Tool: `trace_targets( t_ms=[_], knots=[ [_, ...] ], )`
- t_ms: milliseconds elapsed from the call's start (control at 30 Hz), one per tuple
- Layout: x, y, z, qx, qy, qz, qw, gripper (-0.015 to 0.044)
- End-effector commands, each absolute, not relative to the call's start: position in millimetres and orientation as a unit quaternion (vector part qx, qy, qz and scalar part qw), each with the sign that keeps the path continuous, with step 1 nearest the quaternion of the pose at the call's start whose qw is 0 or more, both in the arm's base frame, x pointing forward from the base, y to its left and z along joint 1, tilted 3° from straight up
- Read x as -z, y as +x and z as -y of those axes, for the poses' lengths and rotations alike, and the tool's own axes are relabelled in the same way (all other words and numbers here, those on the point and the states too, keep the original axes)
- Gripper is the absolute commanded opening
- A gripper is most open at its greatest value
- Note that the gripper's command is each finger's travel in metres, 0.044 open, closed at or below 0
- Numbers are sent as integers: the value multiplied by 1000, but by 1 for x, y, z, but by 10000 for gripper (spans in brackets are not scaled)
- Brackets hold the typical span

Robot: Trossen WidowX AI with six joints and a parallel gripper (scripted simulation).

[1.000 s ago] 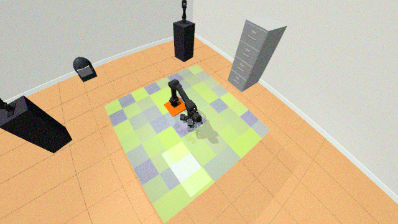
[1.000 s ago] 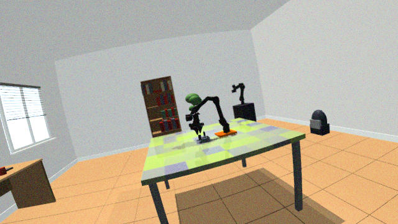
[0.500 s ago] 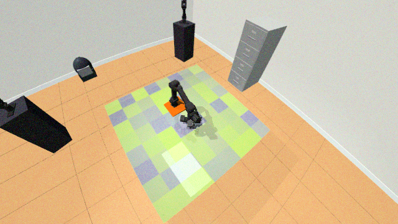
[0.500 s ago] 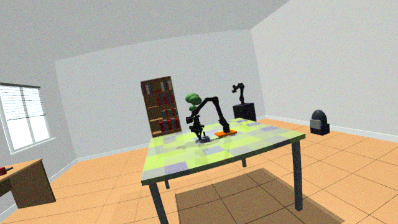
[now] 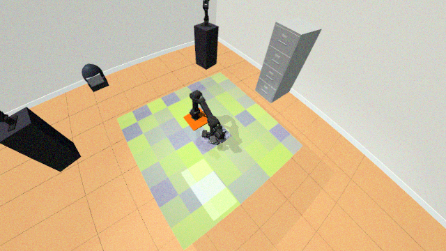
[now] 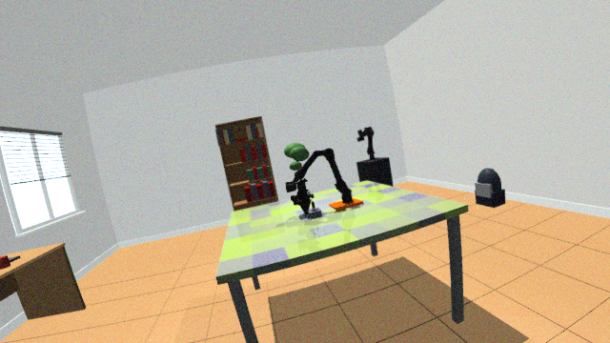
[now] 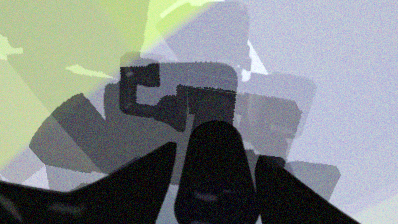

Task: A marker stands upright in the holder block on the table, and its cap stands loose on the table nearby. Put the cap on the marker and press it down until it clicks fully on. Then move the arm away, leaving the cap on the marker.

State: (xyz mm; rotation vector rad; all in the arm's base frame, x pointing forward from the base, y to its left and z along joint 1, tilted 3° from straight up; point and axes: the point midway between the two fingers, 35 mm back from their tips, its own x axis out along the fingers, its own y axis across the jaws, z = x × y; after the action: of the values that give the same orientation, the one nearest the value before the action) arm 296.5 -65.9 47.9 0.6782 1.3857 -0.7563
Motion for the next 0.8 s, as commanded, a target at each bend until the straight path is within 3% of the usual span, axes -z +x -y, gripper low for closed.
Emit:
trace_targets(
  t_ms=[0, 267, 400, 767],
  knots=[
    [-46, 296, 65, 331, 299, -613, 651, 145],
    [-46, 295, 65, 331, 299, -613, 651, 91],
    [-49, 299, 65, 322, 290, -611, 663, 0],
    [-76, 298, 64, 326, 294, -612, 658, 0]
  ],
)
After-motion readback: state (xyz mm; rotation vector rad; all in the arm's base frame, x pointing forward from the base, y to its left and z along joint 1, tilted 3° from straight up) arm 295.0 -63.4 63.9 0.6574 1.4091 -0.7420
